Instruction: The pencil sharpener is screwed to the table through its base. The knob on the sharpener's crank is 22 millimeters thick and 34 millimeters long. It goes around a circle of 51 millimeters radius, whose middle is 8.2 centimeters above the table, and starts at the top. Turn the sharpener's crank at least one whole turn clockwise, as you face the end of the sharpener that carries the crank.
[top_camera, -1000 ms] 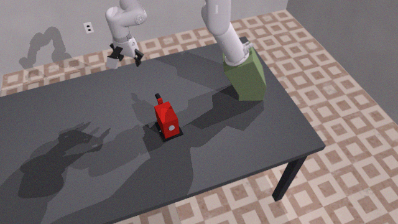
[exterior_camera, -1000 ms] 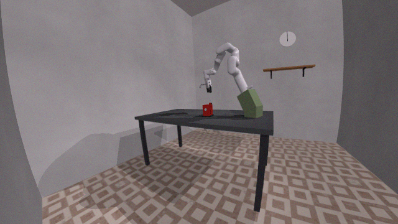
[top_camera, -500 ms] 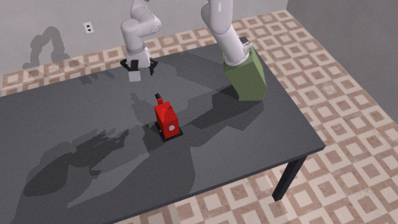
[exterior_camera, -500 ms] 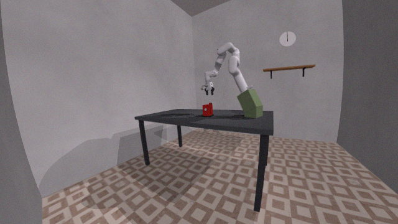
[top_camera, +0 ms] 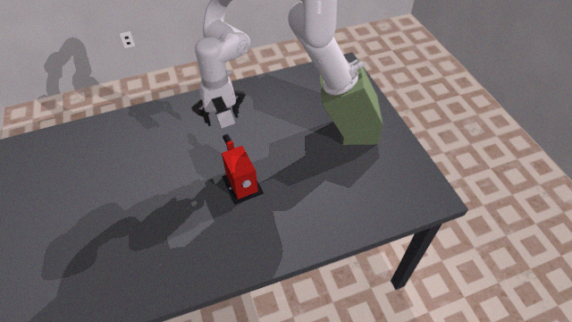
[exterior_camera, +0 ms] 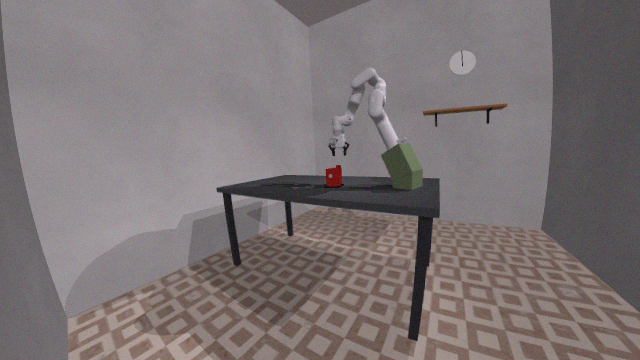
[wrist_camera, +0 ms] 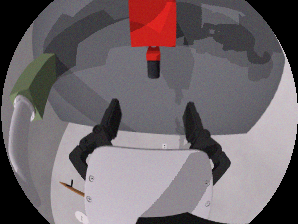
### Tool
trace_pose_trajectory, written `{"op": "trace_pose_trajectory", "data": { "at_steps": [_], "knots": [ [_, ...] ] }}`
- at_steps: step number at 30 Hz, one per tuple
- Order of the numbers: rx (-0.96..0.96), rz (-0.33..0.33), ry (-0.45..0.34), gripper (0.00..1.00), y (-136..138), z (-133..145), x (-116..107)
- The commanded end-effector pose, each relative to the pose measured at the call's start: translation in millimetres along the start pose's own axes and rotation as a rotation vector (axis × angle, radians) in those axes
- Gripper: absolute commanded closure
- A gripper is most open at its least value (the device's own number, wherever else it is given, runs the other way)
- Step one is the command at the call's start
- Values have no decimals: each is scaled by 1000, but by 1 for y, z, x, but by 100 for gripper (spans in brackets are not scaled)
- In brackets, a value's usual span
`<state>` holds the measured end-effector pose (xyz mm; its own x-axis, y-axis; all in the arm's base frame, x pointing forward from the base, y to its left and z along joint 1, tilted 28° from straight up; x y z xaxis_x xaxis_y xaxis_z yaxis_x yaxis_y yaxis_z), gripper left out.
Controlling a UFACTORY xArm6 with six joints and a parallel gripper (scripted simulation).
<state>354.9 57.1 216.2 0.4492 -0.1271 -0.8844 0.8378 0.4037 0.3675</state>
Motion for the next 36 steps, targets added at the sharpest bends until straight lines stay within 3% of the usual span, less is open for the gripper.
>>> {"op": "trace_pose_trajectory", "data": {
  "at_steps": [1,2,36],
  "knots": [
    [-23,9,7,0,0,-3,0],
    [-23,9,7,100,0,-3,0],
    [-23,9,7,100,0,-3,0]
  ]
}}
Point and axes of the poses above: the point where the finger pads meet when closed, its own x axis out along the fingers, its own y axis across the jaws, z = x × y, the point moved 6 cm from there along -x, back along the fingers, and after that the axes turned 14 degrees about -x, right-handed, at the moved point
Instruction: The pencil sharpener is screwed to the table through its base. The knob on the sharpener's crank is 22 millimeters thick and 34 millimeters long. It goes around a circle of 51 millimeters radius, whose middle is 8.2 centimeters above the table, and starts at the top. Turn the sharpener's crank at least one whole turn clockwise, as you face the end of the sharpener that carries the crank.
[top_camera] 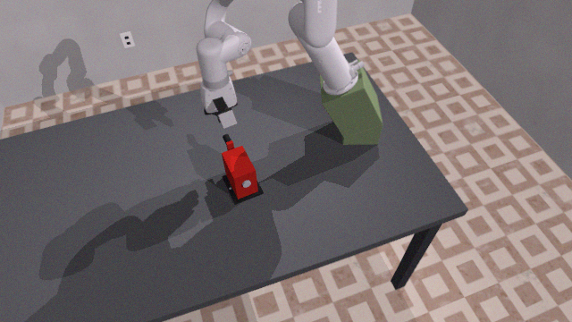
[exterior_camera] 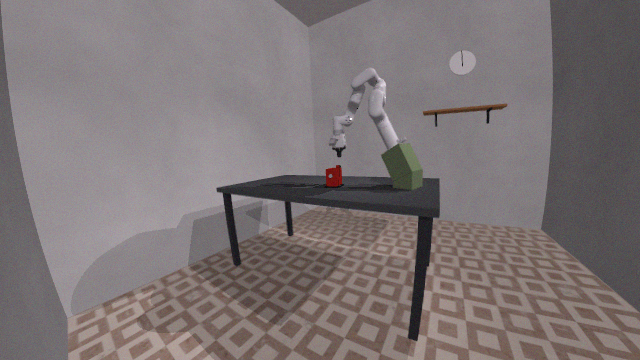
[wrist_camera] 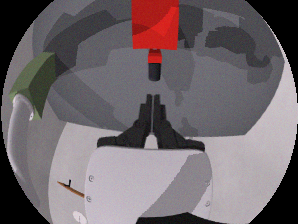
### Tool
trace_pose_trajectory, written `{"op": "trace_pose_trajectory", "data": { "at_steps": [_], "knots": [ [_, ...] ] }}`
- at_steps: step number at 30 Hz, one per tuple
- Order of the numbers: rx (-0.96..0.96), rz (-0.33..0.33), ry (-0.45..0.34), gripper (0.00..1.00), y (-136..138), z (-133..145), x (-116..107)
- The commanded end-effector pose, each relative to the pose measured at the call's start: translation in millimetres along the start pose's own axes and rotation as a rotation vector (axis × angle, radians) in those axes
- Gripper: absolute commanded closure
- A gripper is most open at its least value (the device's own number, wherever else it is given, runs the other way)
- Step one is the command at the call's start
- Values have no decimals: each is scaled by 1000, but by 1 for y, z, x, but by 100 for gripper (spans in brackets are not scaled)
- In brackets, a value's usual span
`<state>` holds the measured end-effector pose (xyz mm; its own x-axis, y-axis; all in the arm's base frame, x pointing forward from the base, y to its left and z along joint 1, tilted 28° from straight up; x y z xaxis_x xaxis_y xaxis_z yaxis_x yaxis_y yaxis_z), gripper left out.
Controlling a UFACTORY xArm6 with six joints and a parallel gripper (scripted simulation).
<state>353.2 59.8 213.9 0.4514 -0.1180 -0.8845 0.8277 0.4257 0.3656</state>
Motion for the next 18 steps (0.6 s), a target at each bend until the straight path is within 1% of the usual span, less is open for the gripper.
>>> {"op": "trace_pose_trajectory", "data": {
  "at_steps": [1,6,10,13,18],
  "knots": [
    [1,3,-1,100,1,0,-1],
    [11,3,-1,100,1,0,-1],
    [57,3,0,100,1,0,-1],
    [125,3,0,100,1,0,-1],
    [290,3,0,100,1,1,-1]
  ]
}}
Point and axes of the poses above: the point where the finger pads meet when closed, its own x axis out along the fingers, its own y axis across the jaws, z = x × y, the point moved 6 cm from there along -x, back along the fingers, and after that the axes turned 14 degrees about -x, right-handed, at the moved point
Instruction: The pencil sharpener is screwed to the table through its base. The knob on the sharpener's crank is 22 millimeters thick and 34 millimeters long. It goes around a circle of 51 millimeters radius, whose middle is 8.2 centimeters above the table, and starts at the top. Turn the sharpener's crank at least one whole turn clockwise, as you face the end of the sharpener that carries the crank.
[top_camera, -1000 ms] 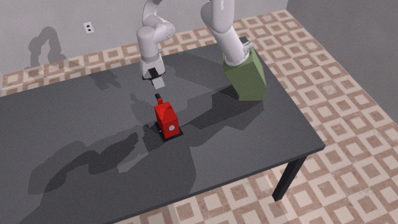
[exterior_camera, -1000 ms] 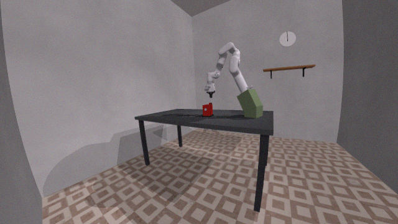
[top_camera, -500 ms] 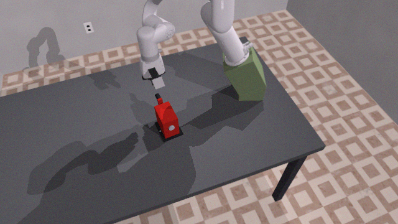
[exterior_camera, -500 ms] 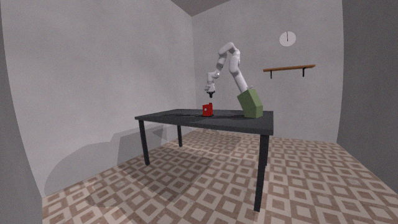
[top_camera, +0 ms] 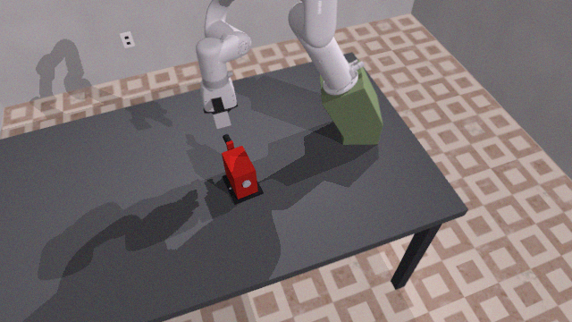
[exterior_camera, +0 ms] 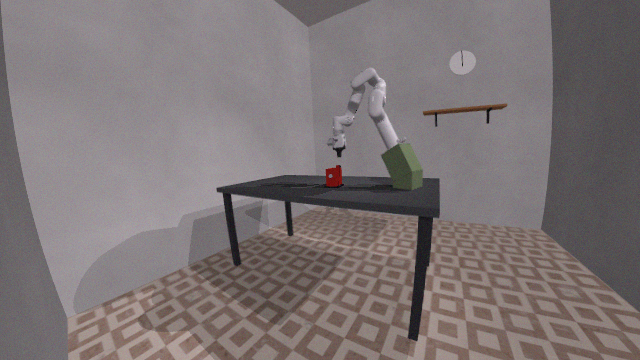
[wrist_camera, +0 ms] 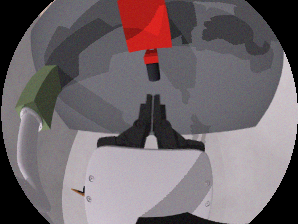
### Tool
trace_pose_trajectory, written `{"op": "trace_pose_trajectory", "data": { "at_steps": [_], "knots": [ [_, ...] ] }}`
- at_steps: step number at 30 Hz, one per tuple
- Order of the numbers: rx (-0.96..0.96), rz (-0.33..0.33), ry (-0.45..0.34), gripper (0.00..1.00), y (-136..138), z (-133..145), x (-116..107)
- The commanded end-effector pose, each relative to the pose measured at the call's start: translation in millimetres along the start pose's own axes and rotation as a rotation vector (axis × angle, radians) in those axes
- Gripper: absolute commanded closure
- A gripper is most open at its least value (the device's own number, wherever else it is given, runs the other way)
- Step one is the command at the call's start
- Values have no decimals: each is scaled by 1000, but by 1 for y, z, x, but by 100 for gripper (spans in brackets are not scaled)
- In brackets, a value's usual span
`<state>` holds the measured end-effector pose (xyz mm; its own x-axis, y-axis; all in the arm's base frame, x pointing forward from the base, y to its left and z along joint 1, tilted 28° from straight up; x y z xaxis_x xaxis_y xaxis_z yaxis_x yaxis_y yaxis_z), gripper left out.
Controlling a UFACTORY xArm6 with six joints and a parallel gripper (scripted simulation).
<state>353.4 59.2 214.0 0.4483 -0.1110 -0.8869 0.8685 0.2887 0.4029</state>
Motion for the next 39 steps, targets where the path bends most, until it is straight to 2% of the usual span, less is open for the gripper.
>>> {"op": "trace_pose_trajectory", "data": {
  "at_steps": [1,5,7,20,22,23,37,39],
  "knots": [
    [168,5,-7,100,1,0,-1],
    [223,5,-7,100,1,0,-1],
    [327,5,-7,100,1,0,-1],
    [673,6,-5,100,1,0,-1],
    [673,6,-5,100,1,0,-1],
    [748,6,-5,100,1,0,-1],
    [1122,6,-4,100,1,1,0],
    [1122,6,-4,100,1,1,0]
  ]
}}
Point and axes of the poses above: the point where the finger pads meet when closed, its own x axis out along the fingers, its own y axis across the jaws, z = x × y, the point moved 6 cm from there along -x, back along the fingers, and after that the axes turned 14 degrees about -x, right-handed, at the moved point
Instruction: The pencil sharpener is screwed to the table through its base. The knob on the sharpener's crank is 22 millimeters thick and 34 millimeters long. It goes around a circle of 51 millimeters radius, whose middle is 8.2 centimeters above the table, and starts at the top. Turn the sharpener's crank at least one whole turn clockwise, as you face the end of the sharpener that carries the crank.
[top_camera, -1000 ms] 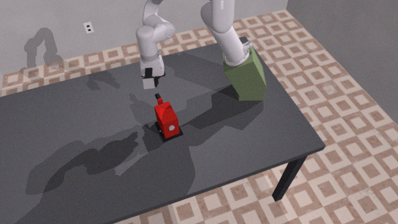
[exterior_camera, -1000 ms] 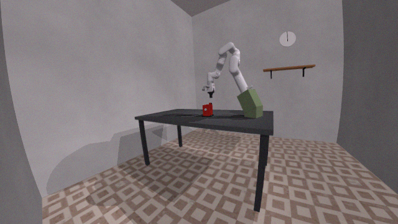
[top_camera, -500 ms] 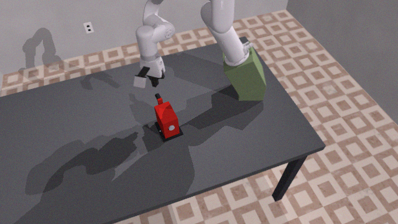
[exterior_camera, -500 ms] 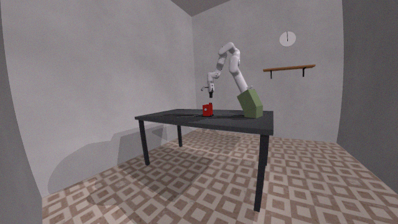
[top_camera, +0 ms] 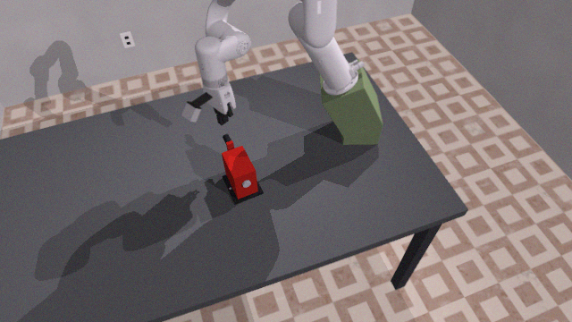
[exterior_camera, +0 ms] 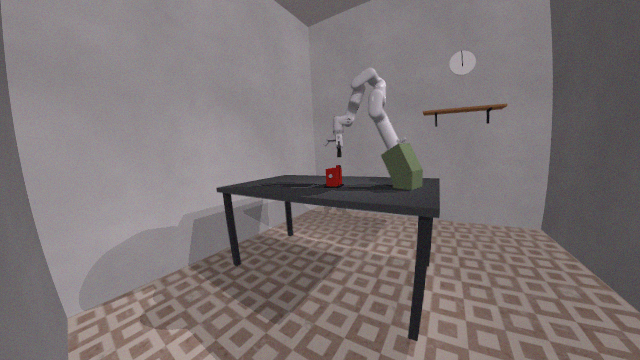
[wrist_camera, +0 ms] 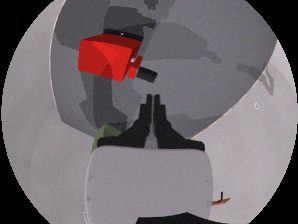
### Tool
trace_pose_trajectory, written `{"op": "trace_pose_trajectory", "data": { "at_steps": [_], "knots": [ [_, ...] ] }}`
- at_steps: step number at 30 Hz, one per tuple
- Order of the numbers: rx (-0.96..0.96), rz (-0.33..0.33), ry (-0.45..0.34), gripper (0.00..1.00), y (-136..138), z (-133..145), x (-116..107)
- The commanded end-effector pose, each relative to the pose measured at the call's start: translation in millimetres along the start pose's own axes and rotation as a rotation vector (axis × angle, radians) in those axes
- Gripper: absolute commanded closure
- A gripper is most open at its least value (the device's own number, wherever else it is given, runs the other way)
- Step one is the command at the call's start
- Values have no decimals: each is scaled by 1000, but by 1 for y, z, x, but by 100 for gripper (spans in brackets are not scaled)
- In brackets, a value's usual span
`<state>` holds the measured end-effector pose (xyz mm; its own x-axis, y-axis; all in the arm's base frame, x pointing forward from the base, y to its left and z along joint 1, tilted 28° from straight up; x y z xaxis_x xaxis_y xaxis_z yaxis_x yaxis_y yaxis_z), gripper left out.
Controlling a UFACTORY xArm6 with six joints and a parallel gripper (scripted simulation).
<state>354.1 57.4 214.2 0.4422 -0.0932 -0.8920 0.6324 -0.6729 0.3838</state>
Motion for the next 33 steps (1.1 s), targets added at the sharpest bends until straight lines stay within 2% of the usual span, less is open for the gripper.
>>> {"op": "trace_pose_trajectory", "data": {
  "at_steps": [1,15,17,18,33],
  "knots": [
    [166,25,-7,100,-1,-2,-1],
    [535,26,-2,100,0,-1,-1],
    [535,26,-2,100,0,-1,-1],
    [615,26,-1,100,0,-1,-1],
    [984,26,3,100,0,-1,0]
  ]
}}
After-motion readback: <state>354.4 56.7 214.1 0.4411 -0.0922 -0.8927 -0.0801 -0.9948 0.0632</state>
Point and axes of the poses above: the point where the finger pads meet when closed, its own x axis out along the fingers, its own y axis across the jaws, z = x × y, the point moved 6 cm from there along -x, back along the fingers, and after that the axes turned 14 degrees about -x, right-handed, at the moved point
